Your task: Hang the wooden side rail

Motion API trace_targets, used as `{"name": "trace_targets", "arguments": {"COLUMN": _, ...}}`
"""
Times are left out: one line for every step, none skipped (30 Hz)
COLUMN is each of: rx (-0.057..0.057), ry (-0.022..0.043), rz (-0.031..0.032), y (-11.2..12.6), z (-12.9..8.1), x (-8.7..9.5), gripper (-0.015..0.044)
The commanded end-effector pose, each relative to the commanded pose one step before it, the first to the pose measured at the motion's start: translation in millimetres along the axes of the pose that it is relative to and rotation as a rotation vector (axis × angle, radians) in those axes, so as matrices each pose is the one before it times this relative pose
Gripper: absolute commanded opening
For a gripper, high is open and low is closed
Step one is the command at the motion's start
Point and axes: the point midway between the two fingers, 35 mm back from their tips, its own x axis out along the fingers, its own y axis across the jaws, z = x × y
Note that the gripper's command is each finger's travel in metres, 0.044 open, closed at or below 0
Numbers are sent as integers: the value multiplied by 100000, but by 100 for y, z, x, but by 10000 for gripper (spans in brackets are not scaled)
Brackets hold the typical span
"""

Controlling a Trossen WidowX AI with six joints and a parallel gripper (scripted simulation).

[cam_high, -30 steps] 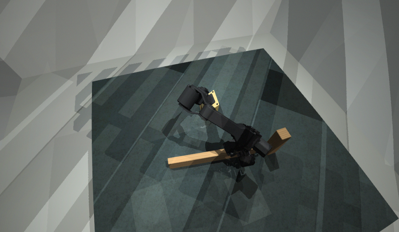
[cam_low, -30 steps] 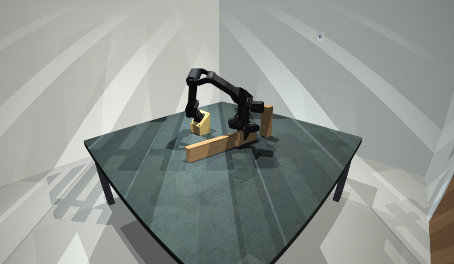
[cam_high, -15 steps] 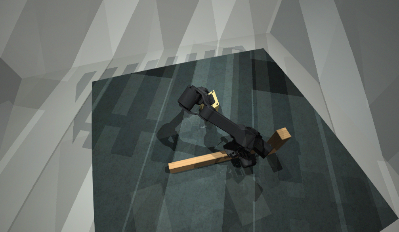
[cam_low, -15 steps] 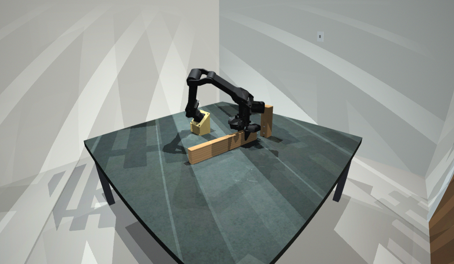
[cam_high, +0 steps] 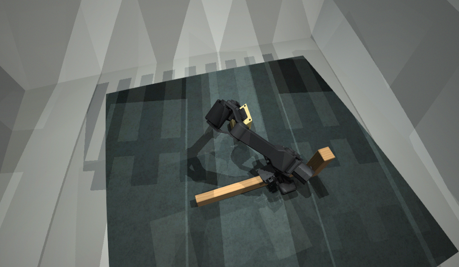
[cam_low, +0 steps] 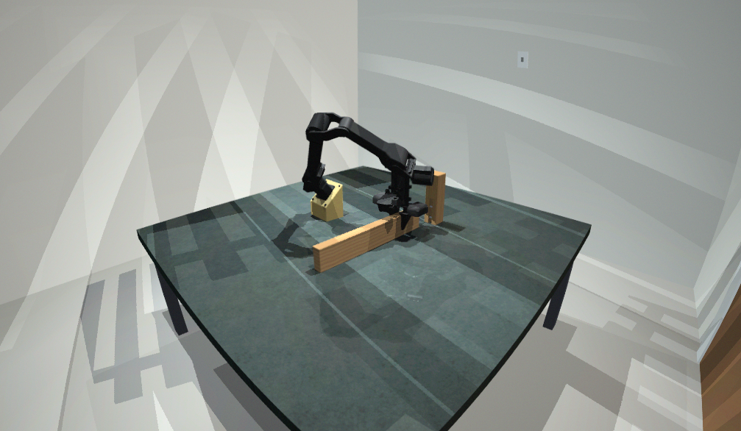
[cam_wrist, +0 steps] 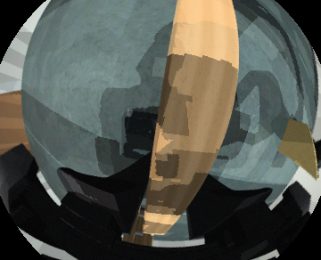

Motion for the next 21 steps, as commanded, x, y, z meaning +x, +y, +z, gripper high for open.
{"name": "trace_targets", "arguments": {"rx": -580, "ry": -425, "rz": 719, "y": 455, "z": 62, "x": -19, "gripper": 0}}
{"name": "trace_targets", "arguments": {"rx": 2, "ry": 0, "rz": 2, "y": 43, "z": 1, "x": 0, "gripper": 0}}
{"name": "trace_targets", "arguments": {"rx": 2, "ry": 0, "rz": 2, "y": 43, "z": 1, "x": 0, "gripper": 0}}
{"name": "trace_targets", "arguments": {"rx": 2, "ry": 0, "rz": 2, "y": 43, "z": 1, "x": 0, "gripper": 0}}
{"name": "trace_targets", "arguments": {"rx": 2, "ry": 0, "rz": 2, "y": 43, "z": 1, "x": 0, "gripper": 0}}
{"name": "trace_targets", "arguments": {"rx": 2, "ry": 0, "rz": 2, "y": 43, "z": 1, "x": 0, "gripper": 0}}
{"name": "trace_targets", "arguments": {"rx": 2, "ry": 0, "rz": 2, "y": 43, "z": 1, "x": 0, "gripper": 0}}
{"name": "trace_targets", "arguments": {"rx": 2, "ry": 0, "rz": 2, "y": 43, "z": 1, "x": 0, "gripper": 0}}
{"name": "trace_targets", "arguments": {"rx": 2, "ry": 0, "rz": 2, "y": 43, "z": 1, "x": 0, "gripper": 0}}
{"name": "trace_targets", "arguments": {"rx": 2, "ry": 0, "rz": 2, "y": 43, "z": 1, "x": 0, "gripper": 0}}
{"name": "trace_targets", "arguments": {"rx": 2, "ry": 0, "rz": 2, "y": 43, "z": 1, "x": 0, "gripper": 0}}
{"name": "trace_targets", "arguments": {"rx": 2, "ry": 0, "rz": 2, "y": 43, "z": 1, "x": 0, "gripper": 0}}
{"name": "trace_targets", "arguments": {"rx": 2, "ry": 0, "rz": 2, "y": 43, "z": 1, "x": 0, "gripper": 0}}
{"name": "trace_targets", "arguments": {"rx": 2, "ry": 0, "rz": 2, "y": 43, "z": 1, "x": 0, "gripper": 0}}
{"name": "trace_targets", "arguments": {"rx": 2, "ry": 0, "rz": 2, "y": 43, "z": 1, "x": 0, "gripper": 0}}
{"name": "trace_targets", "arguments": {"rx": 2, "ry": 0, "rz": 2, "y": 43, "z": 1, "x": 0, "gripper": 0}}
{"name": "trace_targets", "arguments": {"rx": 2, "ry": 0, "rz": 2, "y": 43, "z": 1, "x": 0, "gripper": 0}}
{"name": "trace_targets", "arguments": {"rx": 2, "ry": 0, "rz": 2, "y": 43, "z": 1, "x": 0, "gripper": 0}}
{"name": "trace_targets", "arguments": {"rx": 2, "ry": 0, "rz": 2, "y": 43, "z": 1, "x": 0, "gripper": 0}}
{"name": "trace_targets", "arguments": {"rx": 2, "ry": 0, "rz": 2, "y": 43, "z": 1, "x": 0, "gripper": 0}}
{"name": "trace_targets", "arguments": {"rx": 2, "ry": 0, "rz": 2, "y": 43, "z": 1, "x": 0, "gripper": 0}}
